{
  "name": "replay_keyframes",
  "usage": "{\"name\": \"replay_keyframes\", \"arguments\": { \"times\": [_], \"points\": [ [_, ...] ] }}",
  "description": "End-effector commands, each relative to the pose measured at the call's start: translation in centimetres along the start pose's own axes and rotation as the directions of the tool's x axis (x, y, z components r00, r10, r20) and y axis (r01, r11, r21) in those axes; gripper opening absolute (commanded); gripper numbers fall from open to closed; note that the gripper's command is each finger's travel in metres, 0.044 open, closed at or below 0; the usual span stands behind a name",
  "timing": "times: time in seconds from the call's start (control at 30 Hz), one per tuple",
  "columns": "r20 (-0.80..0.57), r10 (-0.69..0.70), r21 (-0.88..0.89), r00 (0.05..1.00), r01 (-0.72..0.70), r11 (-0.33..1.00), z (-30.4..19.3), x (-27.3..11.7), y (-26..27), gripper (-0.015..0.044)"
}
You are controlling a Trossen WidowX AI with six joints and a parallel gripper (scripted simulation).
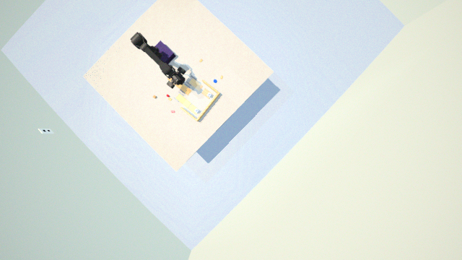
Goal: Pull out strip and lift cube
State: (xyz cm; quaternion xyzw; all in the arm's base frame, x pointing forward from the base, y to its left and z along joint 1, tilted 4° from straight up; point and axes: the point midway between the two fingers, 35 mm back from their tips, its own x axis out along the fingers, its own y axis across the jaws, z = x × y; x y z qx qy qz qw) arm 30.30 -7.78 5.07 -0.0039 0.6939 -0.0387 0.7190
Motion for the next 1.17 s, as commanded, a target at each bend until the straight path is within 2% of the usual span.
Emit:
{"name": "replay_keyframes", "arguments": {
  "times": [0.0,0.27,1.13],
  "points": [
    [0.002,-0.007,0.006,1.000,0.007,1.000,-1.0,0.1,0.1,0.0000],
    [0.002,-0.006,0.006,1.000,0.006,1.000,-1.0,-3.5,0.2,0.0000],
    [0.002,-0.006,0.006,1.000,0.006,1.000,-1.0,-3.6,0.2,0.0000]
  ]
}}
